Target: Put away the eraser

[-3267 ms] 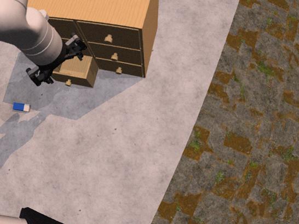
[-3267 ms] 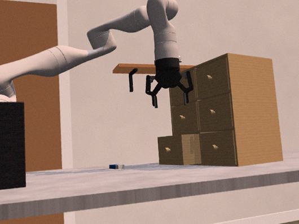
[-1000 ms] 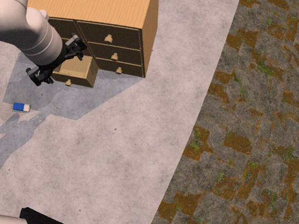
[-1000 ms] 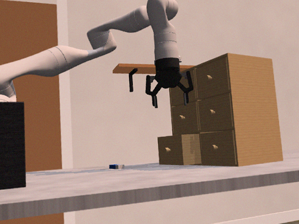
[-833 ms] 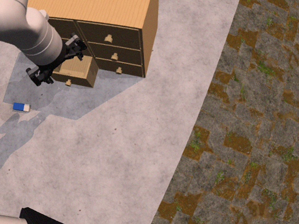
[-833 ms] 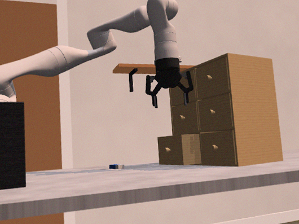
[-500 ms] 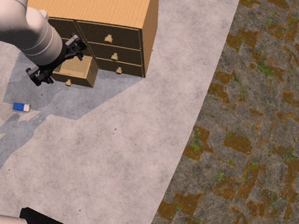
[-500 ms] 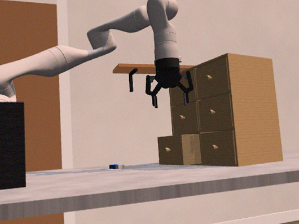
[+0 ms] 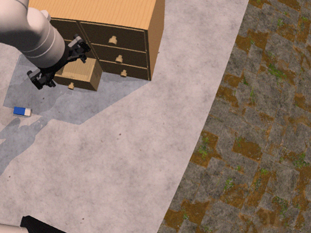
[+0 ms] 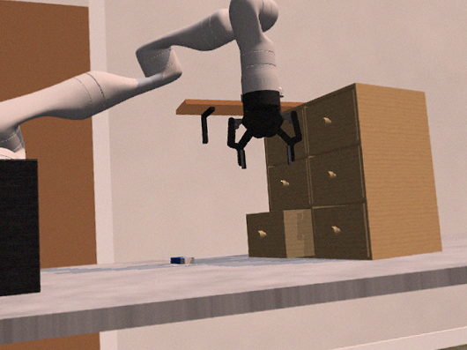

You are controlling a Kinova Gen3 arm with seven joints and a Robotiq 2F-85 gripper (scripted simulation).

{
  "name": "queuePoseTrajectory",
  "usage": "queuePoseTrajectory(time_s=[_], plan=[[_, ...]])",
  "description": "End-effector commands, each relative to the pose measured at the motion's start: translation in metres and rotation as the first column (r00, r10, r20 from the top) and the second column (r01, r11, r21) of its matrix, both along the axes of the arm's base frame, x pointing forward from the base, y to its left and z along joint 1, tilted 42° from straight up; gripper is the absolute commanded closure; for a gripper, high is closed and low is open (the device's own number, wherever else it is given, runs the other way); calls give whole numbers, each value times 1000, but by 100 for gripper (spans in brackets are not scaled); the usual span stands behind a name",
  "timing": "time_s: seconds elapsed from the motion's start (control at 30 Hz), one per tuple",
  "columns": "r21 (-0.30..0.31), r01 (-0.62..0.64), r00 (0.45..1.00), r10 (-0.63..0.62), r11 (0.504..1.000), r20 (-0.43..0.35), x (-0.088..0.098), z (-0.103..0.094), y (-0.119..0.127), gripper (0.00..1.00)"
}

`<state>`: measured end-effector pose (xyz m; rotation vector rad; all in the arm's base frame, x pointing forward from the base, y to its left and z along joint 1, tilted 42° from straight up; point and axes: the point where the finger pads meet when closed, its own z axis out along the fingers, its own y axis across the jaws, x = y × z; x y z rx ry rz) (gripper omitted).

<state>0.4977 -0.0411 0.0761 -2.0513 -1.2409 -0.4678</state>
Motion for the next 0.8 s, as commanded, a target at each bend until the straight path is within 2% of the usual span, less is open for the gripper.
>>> queuePoseTrajectory(time_s=[0.0, 0.77], plan=[[-2, -4, 1000, 4, 1000, 15, 4, -1, 0, 0], [-2, 11, 1000, -11, 1000, -2, 0, 0, -1, 0]])
